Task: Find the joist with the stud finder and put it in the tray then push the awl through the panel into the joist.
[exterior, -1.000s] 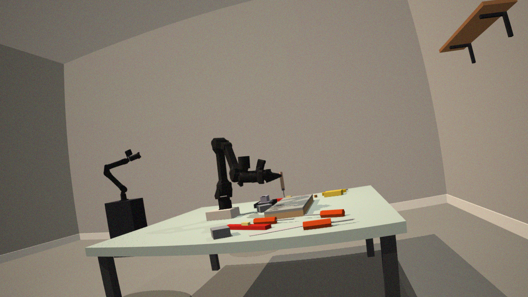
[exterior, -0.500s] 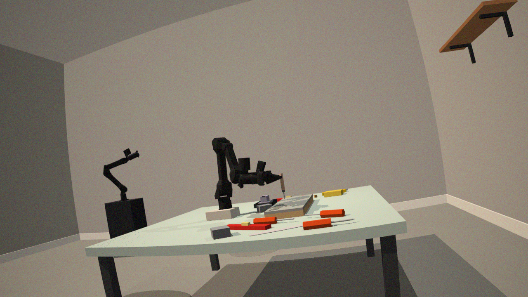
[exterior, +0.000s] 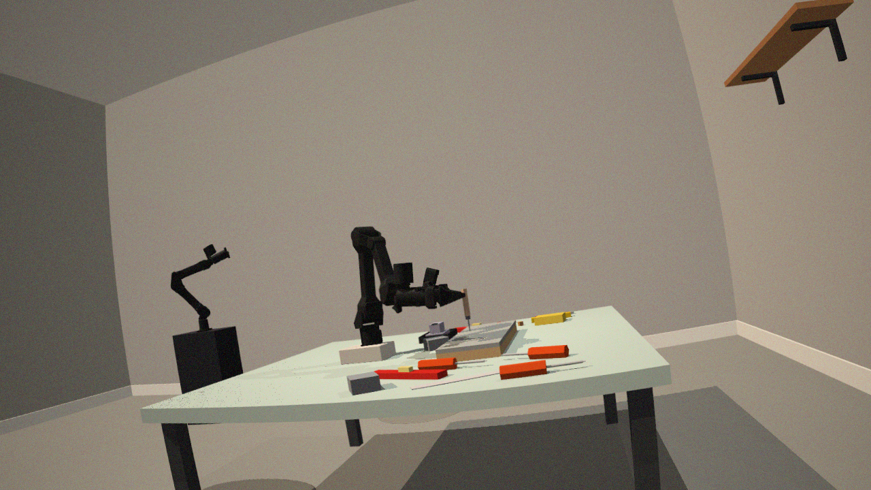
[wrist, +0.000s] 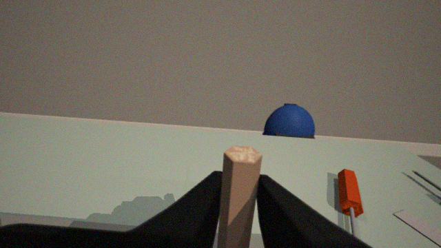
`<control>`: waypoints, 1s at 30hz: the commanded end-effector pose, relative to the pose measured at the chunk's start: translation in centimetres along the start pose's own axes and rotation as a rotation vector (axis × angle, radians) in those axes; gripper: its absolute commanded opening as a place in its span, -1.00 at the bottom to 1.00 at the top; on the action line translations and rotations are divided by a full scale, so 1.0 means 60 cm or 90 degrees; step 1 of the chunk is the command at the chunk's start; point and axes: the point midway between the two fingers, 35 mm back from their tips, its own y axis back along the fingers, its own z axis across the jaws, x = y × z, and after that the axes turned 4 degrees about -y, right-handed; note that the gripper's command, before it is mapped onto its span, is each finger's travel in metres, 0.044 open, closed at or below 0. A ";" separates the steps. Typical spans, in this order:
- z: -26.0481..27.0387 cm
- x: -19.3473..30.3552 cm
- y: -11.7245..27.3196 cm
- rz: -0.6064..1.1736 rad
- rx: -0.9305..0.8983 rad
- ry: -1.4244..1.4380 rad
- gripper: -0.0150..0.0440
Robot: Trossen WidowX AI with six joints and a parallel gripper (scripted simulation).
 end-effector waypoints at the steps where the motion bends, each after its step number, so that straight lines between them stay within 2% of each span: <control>1: 0.001 0.003 0.000 -0.002 -0.002 -0.001 -0.49; 30: -0.002 0.058 -0.004 -0.001 -0.002 -0.001 -0.49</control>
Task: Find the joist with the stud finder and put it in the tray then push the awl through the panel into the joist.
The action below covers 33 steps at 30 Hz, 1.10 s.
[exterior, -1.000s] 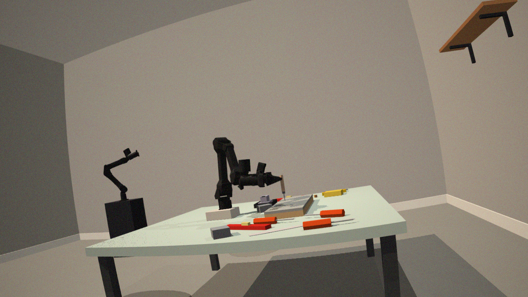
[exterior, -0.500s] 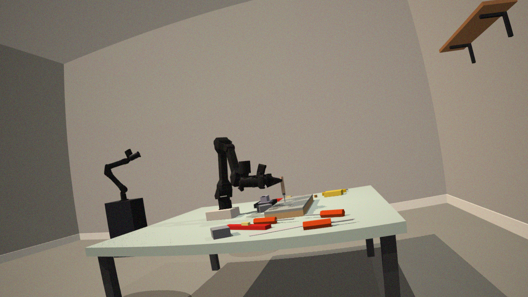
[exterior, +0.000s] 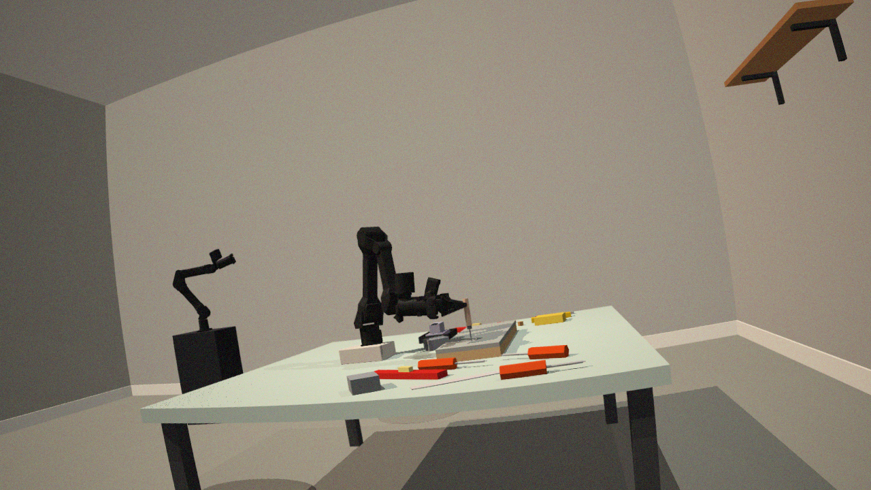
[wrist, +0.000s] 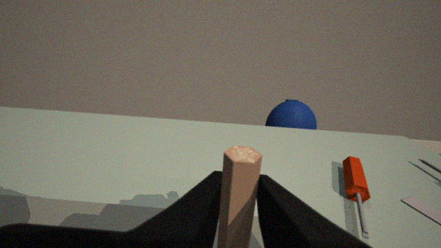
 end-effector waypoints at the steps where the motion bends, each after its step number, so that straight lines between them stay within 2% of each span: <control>1: 0.000 0.012 0.000 -0.001 0.000 -0.001 -0.49; 33: 0.000 0.024 0.000 -0.001 0.000 -0.001 -0.49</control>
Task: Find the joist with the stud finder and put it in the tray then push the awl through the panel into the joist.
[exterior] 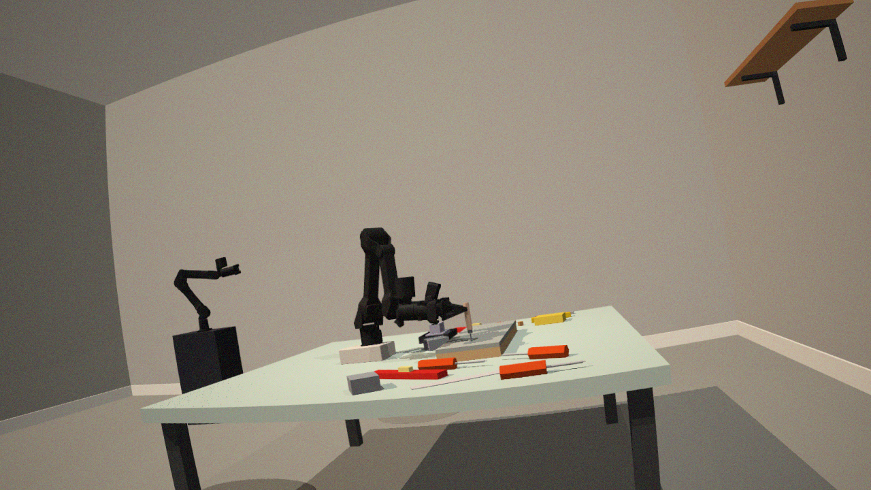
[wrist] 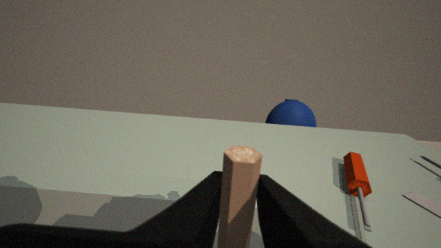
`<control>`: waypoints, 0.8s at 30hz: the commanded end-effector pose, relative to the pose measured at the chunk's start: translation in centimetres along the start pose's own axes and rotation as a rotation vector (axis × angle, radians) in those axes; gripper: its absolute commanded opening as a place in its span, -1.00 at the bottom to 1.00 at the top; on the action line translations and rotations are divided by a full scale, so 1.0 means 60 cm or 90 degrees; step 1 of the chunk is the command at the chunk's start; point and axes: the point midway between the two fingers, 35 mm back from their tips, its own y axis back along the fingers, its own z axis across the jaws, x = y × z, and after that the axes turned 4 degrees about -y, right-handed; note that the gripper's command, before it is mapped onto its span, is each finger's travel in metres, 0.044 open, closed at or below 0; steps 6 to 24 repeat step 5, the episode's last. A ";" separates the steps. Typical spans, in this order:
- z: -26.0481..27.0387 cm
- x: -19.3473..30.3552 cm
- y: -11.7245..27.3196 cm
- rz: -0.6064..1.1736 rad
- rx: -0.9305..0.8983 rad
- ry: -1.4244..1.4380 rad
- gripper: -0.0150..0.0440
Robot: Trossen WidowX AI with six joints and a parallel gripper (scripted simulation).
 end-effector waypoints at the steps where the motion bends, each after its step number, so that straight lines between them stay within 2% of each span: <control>1: 0.001 0.002 0.000 0.002 -0.001 -0.003 -0.49; 24: 0.001 0.002 0.000 0.002 -0.001 -0.003 -0.49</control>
